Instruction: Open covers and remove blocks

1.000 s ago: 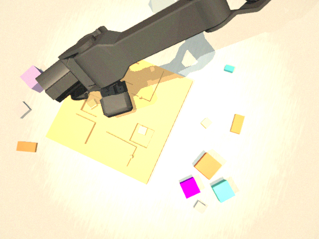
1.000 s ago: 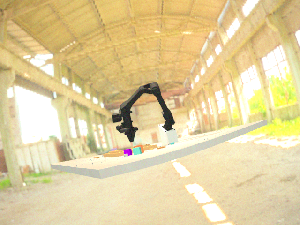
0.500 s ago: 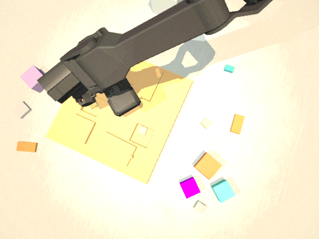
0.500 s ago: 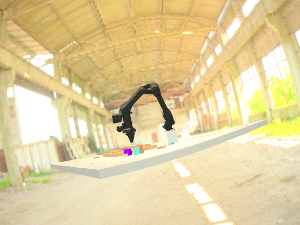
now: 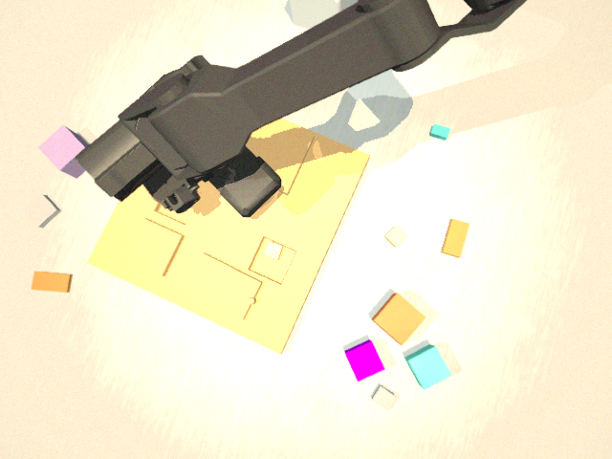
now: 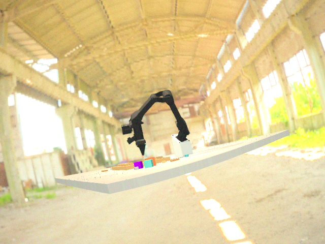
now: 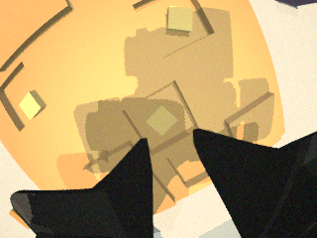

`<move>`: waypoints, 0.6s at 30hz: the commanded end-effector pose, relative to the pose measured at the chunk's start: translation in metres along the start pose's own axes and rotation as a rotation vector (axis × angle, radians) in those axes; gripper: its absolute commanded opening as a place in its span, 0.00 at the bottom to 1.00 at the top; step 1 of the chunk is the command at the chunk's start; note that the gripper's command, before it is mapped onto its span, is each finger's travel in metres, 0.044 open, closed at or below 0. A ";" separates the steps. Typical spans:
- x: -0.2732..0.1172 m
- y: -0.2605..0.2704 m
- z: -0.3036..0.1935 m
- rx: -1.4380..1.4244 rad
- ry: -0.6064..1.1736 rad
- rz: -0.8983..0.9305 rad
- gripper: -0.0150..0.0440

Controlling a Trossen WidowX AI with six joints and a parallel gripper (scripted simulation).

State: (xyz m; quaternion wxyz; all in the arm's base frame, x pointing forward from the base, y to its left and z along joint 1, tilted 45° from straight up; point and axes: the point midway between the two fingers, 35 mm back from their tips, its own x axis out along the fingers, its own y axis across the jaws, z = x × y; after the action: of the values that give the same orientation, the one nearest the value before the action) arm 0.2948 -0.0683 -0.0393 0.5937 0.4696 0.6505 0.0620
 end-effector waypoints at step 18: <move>0.006 0.000 -0.001 0.067 0.004 0.003 0.50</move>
State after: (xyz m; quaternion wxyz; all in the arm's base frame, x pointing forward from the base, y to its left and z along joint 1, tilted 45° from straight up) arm 0.2950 -0.0653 -0.0420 0.5903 0.4732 0.6513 0.0583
